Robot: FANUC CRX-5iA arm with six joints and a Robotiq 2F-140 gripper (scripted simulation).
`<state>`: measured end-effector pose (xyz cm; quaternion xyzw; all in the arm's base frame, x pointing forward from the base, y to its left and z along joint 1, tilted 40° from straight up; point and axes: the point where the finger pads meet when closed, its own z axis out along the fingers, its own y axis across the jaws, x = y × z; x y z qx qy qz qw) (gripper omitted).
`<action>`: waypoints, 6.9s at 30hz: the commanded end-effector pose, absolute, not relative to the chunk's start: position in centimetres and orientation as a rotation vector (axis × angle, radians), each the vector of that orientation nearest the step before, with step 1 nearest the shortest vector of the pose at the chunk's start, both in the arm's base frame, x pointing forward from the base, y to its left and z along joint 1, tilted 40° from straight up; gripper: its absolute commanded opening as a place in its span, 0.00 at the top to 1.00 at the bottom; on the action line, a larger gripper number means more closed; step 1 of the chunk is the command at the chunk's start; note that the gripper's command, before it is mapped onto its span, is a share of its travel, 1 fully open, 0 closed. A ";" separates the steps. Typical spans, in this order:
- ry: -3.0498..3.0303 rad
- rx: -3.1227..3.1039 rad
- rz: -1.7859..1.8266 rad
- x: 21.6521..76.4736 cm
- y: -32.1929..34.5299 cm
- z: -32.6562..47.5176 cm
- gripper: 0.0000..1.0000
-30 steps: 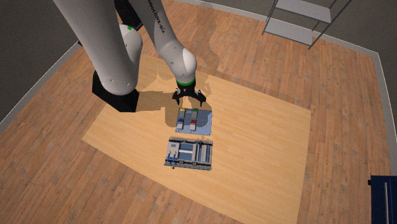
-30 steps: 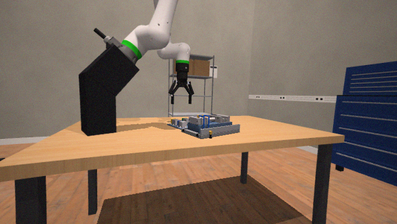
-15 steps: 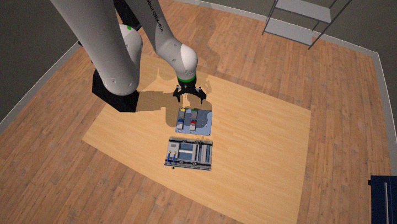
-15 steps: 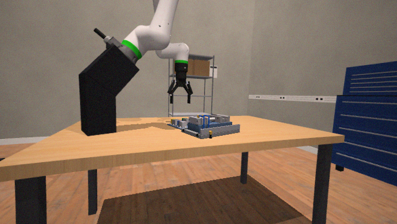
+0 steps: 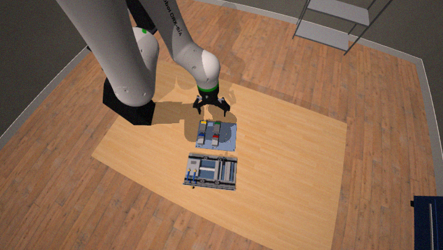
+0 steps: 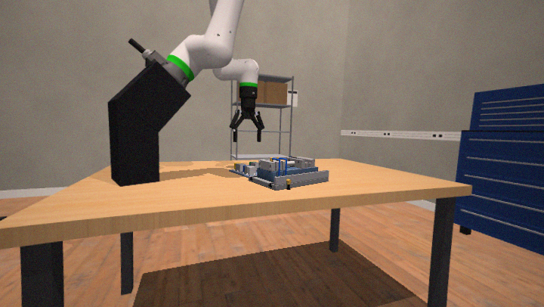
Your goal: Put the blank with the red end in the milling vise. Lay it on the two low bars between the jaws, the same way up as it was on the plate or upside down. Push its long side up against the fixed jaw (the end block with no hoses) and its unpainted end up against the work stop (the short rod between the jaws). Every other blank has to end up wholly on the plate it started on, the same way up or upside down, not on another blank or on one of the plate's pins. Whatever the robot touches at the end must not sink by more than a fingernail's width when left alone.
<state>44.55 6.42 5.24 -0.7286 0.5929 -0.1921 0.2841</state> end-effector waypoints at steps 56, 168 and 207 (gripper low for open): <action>1.586 -1.949 -0.515 44.6 6.2 5.2 0.00; 1.586 -1.949 -0.517 34.9 -5.6 16.8 0.00; 1.501 -2.029 -0.553 35.5 -4.9 16.2 0.00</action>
